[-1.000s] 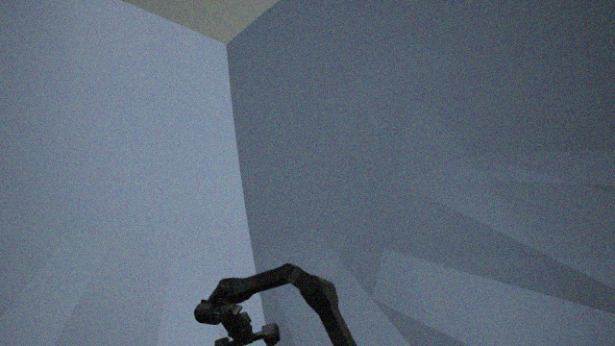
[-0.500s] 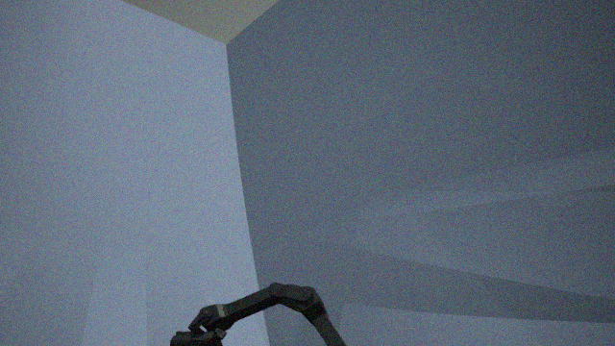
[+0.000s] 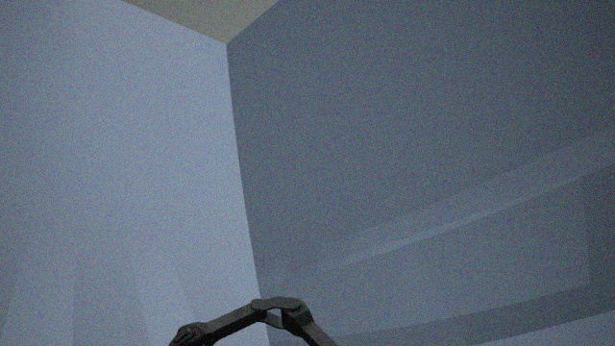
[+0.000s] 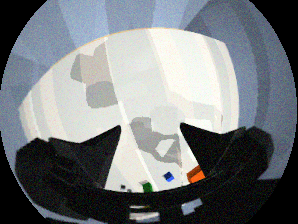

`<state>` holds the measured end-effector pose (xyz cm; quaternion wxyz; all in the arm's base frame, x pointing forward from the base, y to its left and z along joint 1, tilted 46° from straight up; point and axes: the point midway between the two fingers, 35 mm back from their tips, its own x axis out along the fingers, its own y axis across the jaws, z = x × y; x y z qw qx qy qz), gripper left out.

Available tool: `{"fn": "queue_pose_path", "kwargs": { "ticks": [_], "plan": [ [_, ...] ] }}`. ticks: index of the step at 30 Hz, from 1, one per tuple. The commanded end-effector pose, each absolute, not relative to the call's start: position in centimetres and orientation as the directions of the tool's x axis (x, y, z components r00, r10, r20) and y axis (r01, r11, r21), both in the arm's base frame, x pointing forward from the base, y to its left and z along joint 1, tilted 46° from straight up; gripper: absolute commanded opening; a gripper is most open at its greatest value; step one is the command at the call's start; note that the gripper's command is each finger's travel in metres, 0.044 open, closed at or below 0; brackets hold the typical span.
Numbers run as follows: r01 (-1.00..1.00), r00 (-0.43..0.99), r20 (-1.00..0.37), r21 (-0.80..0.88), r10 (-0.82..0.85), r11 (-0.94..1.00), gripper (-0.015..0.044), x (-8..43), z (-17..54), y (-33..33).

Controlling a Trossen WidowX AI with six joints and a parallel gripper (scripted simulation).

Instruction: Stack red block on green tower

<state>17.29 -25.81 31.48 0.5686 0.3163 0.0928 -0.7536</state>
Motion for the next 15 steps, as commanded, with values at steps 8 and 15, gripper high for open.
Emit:
{"fn": "queue_pose_path", "kwargs": {
  "ticks": [8, 15],
  "plan": [
    [0.989, -0.048, -0.672, 0.071, -0.739, -0.129, 0.0440, 25.3, 23.9, -20.8],
    [1.000, -0.003, -0.719, -0.022, -0.695, 0.019, 0.0440, 28.8, 19.2, -15.8]
  ]
}}
